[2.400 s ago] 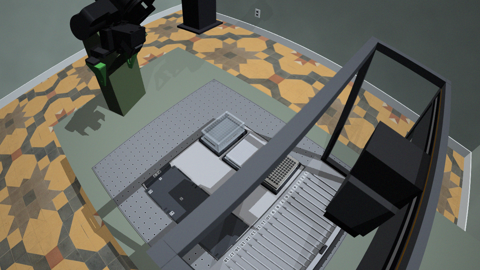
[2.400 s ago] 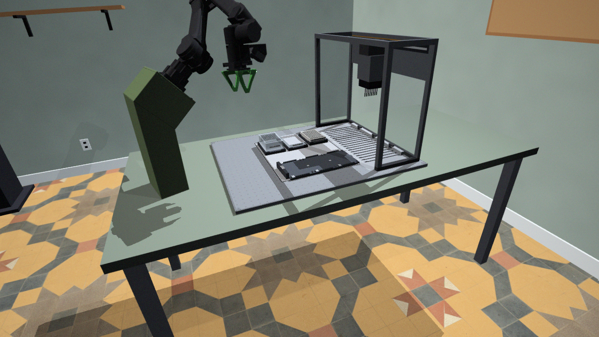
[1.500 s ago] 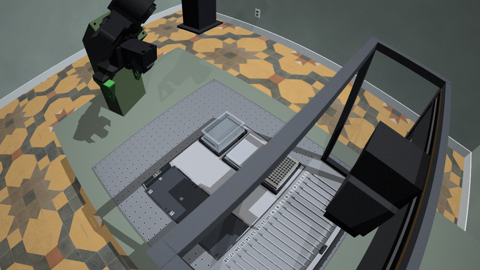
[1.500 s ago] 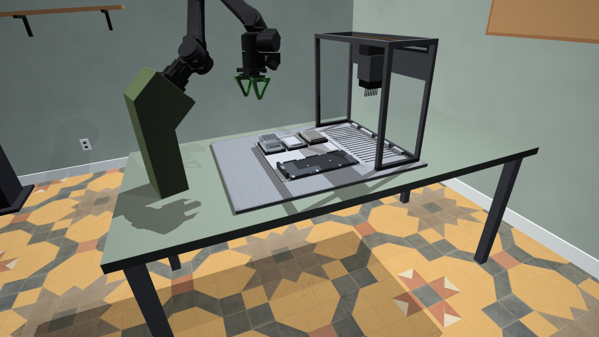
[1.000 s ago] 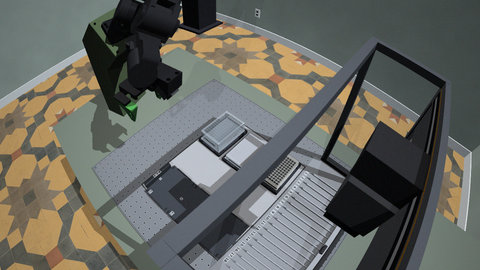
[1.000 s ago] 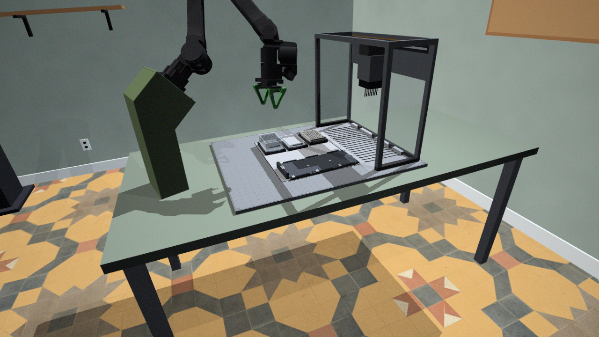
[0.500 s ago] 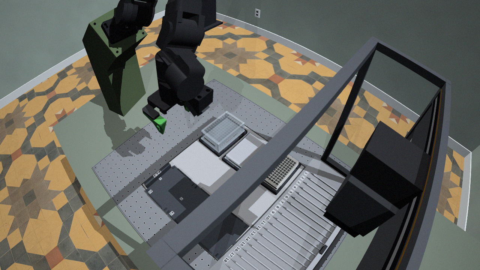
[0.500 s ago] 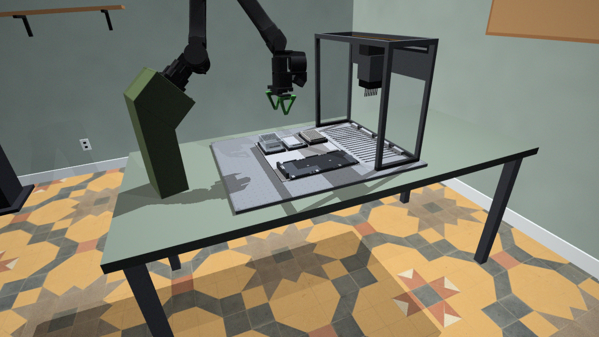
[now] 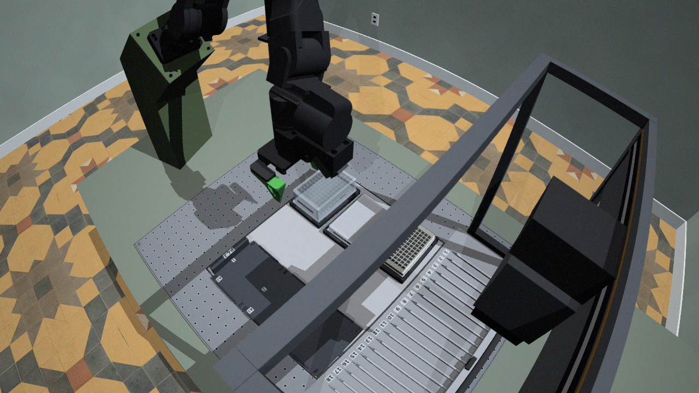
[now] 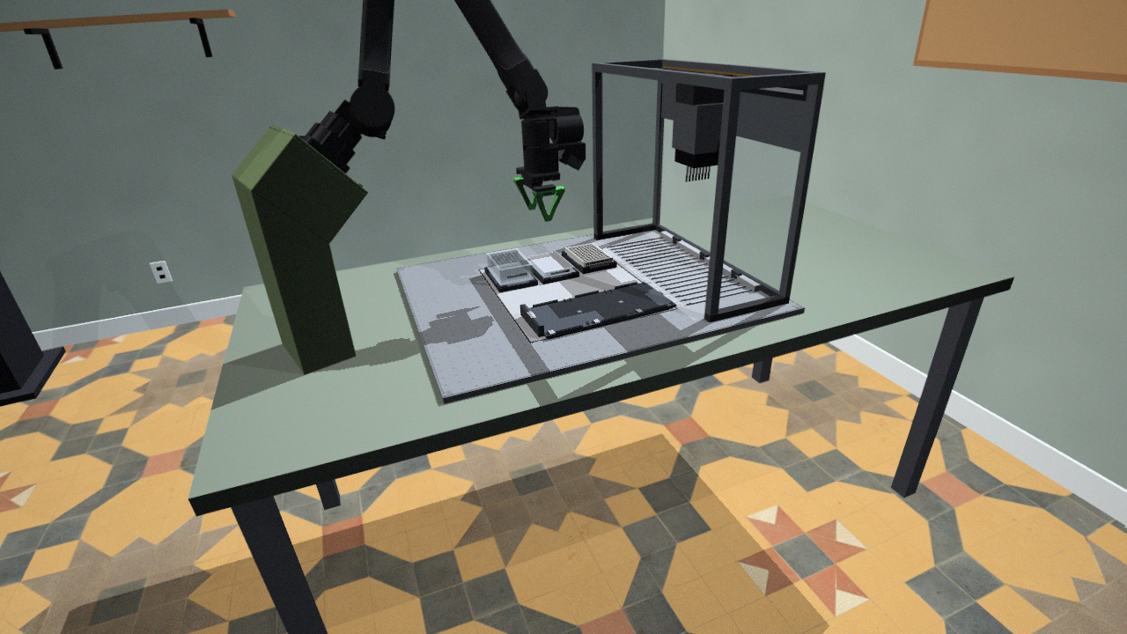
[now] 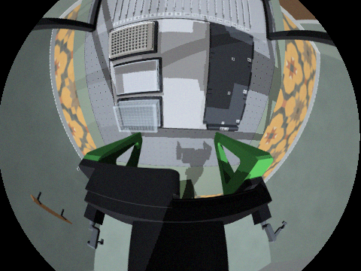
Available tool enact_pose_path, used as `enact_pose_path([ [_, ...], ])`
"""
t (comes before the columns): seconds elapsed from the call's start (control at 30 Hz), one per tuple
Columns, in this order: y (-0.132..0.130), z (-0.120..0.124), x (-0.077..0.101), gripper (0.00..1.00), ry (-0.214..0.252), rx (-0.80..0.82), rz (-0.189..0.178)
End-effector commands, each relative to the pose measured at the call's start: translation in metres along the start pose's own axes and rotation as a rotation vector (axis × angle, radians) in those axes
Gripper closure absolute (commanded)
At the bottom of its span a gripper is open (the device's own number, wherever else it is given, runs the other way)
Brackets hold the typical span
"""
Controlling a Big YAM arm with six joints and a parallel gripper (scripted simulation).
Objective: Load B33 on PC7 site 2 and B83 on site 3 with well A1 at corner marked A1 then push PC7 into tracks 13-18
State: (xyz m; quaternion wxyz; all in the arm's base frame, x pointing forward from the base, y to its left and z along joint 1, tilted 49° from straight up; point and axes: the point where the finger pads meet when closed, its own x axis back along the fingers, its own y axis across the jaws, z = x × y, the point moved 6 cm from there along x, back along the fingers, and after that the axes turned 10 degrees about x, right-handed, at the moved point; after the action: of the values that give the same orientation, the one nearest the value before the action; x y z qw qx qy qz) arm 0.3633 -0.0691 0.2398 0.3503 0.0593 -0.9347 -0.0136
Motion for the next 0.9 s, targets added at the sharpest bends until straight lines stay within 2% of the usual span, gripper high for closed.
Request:
enact_pose_path([
  [0.0, -0.002, -0.012, 0.006, 0.00, -0.028, -0.028, 0.009],
  [0.17, -0.002, -0.012, 0.006, 0.00, -0.028, -0.028, 0.009],
  [0.2, -0.013, -0.022, 0.000, 0.00, -0.040, -0.077, 0.018],
  [0.33, -0.030, -0.035, -0.016, 0.00, -0.040, -0.211, 0.017],
  [0.4, -0.030, -0.035, -0.016, 0.00, -0.040, -0.211, 0.017],
  [0.43, -0.024, -0.040, -0.023, 0.00, -0.036, -0.227, -0.002],
  [0.47, -0.028, -0.044, -0.027, 0.00, -0.036, -0.261, -0.005],
  [0.5, -0.041, -0.046, -0.028, 0.00, -0.039, -0.309, 0.012],
  [0.53, -0.047, -0.049, -0.031, 0.00, -0.040, -0.344, 0.014],
  [0.8, -0.080, -0.076, -0.063, 0.00, -0.040, -0.611, 0.011],
  [0.87, -0.074, -0.080, -0.069, 0.00, -0.027, -0.667, -0.005],
])
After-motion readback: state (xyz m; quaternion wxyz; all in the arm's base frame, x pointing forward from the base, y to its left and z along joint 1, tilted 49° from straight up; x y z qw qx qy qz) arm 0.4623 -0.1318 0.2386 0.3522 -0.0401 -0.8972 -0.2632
